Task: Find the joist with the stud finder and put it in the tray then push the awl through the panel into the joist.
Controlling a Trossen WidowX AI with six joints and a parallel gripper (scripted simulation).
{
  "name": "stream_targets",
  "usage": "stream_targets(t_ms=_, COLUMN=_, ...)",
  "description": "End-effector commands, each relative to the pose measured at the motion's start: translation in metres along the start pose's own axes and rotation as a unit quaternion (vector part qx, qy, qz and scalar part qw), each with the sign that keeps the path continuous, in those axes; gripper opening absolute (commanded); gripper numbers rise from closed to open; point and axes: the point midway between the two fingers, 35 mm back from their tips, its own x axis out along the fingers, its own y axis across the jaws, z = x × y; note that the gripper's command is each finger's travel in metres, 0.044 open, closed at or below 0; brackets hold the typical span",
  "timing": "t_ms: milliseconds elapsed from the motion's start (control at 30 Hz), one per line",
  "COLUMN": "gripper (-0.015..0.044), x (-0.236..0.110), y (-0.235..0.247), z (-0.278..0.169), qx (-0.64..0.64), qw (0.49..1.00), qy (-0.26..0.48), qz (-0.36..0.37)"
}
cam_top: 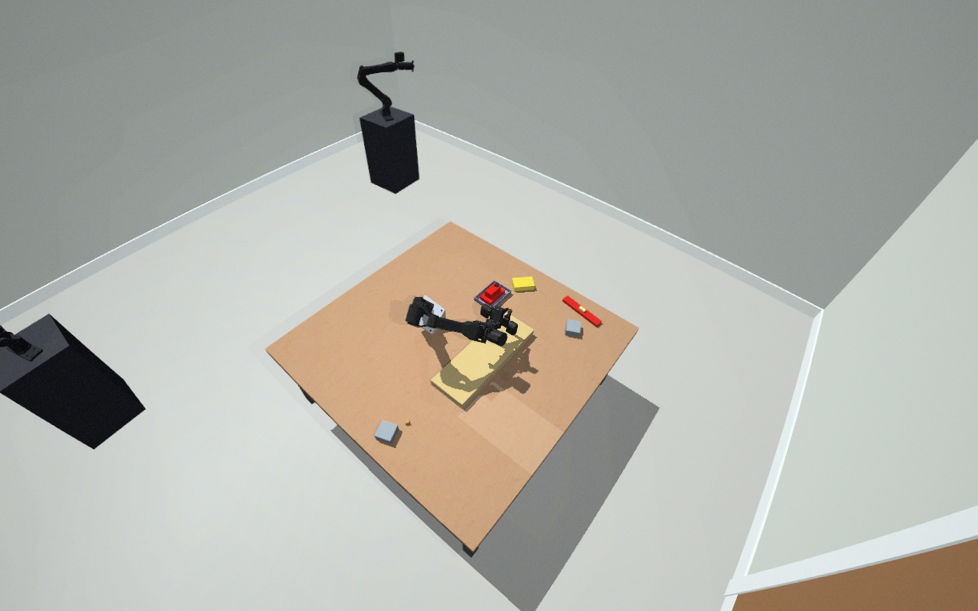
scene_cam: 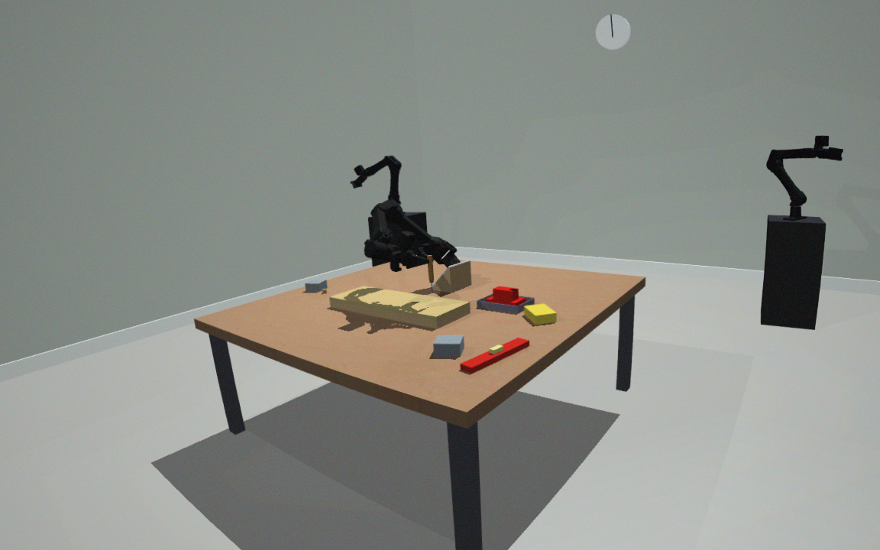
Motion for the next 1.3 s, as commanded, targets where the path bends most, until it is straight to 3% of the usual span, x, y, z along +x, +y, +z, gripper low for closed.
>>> stream_targets(t_ms=0, gripper=0.0, x=0.001, y=0.0, z=-0.005, qx=-0.003, qw=1.0, qy=-0.004, qz=0.0)
stream_targets(t_ms=1267, gripper=0.0, x=0.005, y=0.001, z=-0.058, qx=-0.003, qw=1.0, qy=-0.003, qz=0.001)
